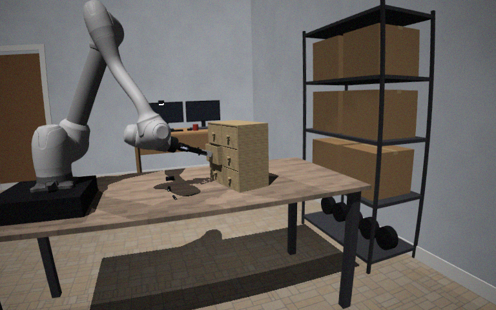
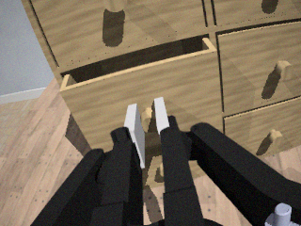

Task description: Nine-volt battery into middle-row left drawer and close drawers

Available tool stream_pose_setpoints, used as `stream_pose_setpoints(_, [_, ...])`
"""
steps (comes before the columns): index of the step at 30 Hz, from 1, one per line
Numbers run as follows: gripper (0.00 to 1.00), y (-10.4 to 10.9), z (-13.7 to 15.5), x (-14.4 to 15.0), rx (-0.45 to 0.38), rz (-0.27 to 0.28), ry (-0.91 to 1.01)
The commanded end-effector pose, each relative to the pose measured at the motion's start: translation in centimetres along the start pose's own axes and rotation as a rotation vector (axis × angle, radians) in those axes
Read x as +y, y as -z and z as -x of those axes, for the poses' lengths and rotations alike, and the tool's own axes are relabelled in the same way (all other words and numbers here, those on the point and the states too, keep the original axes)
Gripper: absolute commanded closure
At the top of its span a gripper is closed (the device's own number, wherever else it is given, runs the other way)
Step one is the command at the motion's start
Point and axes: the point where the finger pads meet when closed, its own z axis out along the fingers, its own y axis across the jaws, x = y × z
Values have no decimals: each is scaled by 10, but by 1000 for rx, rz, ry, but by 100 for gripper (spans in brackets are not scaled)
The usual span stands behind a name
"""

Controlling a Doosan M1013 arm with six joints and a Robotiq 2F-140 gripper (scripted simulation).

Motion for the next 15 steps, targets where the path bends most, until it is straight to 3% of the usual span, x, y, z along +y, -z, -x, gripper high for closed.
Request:
stream_pose_setpoints(1, [92, 9, 5, 0, -5, -1, 1])
stream_pose_setpoints(15, [92, 25, 10, 0, -5, -1, 1])
